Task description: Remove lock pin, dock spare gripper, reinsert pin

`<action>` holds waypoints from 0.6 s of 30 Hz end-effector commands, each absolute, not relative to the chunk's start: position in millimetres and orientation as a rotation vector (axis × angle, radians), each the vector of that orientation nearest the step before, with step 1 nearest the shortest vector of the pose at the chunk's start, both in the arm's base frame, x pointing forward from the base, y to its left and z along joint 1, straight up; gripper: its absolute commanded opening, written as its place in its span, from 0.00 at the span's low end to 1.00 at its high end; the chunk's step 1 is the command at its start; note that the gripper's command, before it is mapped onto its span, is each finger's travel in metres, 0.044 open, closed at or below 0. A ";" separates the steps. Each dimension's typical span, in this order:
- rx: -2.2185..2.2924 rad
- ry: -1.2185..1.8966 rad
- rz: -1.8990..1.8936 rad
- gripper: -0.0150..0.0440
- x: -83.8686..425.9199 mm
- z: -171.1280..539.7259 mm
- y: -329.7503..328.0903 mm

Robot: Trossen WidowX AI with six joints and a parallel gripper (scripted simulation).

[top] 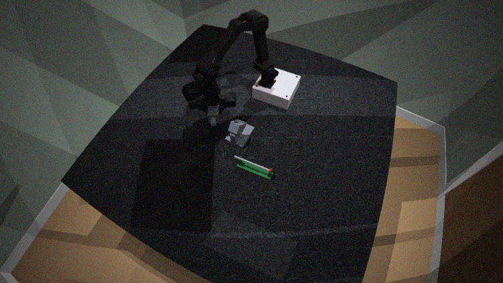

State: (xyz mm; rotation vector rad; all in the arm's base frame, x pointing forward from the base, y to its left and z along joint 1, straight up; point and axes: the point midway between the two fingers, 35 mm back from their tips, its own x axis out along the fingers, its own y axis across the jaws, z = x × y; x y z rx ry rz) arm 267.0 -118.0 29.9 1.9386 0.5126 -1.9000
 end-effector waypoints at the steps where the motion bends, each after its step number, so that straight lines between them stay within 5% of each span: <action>1: 2.007 0.416 -1.956 0.25 266.0 32.4 -118.1; 18: 2.138 0.205 -2.083 0.25 264.3 17.0 -118.1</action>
